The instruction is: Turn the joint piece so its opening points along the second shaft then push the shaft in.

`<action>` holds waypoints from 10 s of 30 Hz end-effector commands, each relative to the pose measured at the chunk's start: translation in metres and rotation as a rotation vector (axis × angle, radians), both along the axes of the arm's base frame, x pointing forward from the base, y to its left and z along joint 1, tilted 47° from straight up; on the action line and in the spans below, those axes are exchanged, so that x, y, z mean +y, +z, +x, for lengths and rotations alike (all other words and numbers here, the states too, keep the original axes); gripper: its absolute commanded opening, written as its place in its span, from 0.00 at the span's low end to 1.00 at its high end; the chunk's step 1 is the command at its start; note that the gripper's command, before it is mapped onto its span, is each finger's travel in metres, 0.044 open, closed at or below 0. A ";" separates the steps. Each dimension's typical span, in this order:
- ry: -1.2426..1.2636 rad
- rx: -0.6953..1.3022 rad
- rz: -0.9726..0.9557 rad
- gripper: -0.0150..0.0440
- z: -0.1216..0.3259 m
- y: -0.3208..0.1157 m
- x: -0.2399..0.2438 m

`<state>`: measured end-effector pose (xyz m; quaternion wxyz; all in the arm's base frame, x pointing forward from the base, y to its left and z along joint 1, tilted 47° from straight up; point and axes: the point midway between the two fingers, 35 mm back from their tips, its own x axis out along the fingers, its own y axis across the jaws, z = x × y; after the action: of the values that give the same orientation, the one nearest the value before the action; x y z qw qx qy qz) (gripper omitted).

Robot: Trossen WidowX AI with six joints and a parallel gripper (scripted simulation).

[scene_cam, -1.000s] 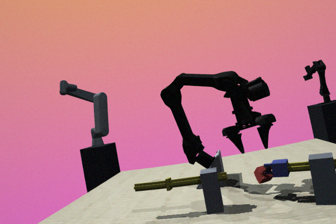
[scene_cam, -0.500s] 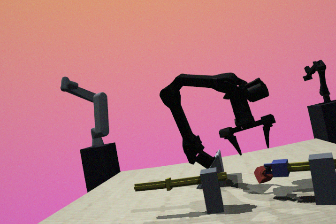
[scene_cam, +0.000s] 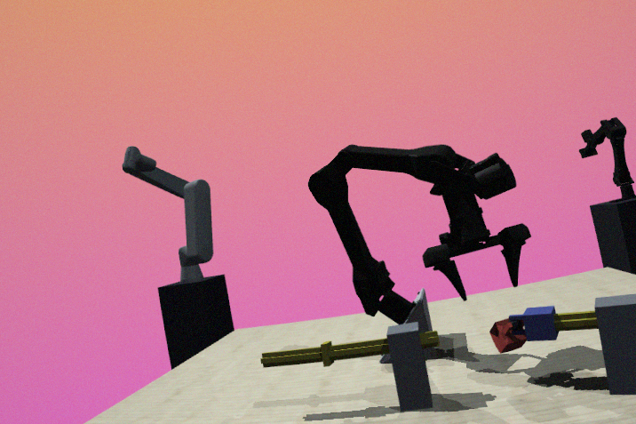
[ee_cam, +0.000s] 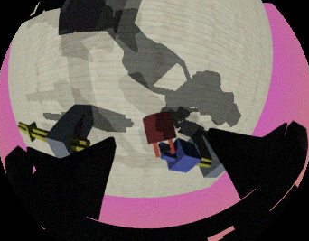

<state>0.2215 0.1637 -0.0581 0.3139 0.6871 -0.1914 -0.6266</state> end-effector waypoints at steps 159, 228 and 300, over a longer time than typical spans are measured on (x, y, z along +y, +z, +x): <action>0.125 0.087 -0.028 0.56 0.026 -0.085 -0.076; 0.339 0.725 -0.131 0.25 0.035 -0.054 -0.084; 0.338 0.725 -0.132 0.25 0.037 -0.052 -0.084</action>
<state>0.2570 0.0806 -0.1124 0.5016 0.4237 0.0068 -0.7542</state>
